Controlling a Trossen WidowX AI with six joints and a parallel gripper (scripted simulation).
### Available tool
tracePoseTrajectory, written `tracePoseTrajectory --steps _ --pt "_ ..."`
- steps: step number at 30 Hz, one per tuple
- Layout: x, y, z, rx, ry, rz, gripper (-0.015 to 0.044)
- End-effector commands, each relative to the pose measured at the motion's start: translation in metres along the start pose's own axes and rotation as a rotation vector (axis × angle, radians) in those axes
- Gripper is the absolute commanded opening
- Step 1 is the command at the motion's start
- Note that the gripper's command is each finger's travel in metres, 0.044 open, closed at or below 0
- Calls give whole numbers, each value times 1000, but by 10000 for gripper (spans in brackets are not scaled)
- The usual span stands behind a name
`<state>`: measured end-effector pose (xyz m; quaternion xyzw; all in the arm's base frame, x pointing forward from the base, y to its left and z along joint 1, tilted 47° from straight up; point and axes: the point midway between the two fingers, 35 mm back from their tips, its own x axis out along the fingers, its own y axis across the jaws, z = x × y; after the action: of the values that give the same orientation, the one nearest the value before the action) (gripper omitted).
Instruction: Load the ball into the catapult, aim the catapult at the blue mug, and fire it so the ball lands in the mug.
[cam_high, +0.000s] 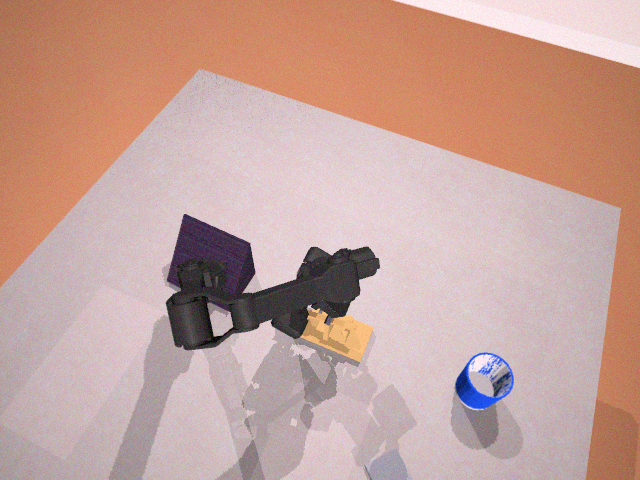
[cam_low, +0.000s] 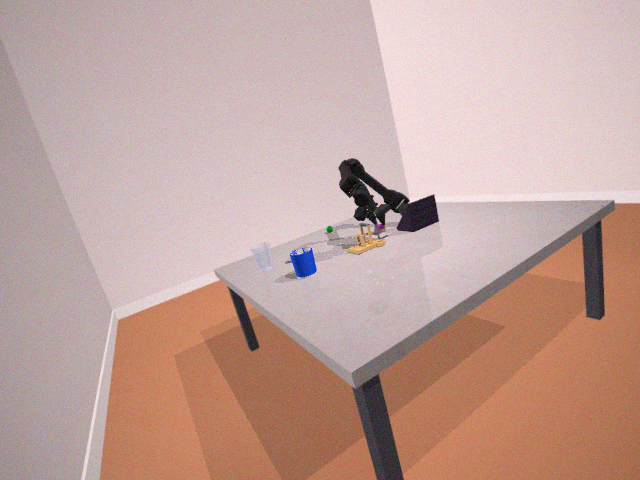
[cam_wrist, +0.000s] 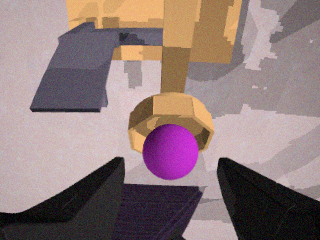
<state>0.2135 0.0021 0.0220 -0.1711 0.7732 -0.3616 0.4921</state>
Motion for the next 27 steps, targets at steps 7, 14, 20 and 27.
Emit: tracePoseTrajectory --steps 7,14,20,27 --pt "-95 -2 -40 -55 -208 169 440" --pt "-105 10 -2 -77 -297 176 440" --pt "-145 20 51 -102 -485 202 440" --pt "-196 22 114 -98 -709 180 440"
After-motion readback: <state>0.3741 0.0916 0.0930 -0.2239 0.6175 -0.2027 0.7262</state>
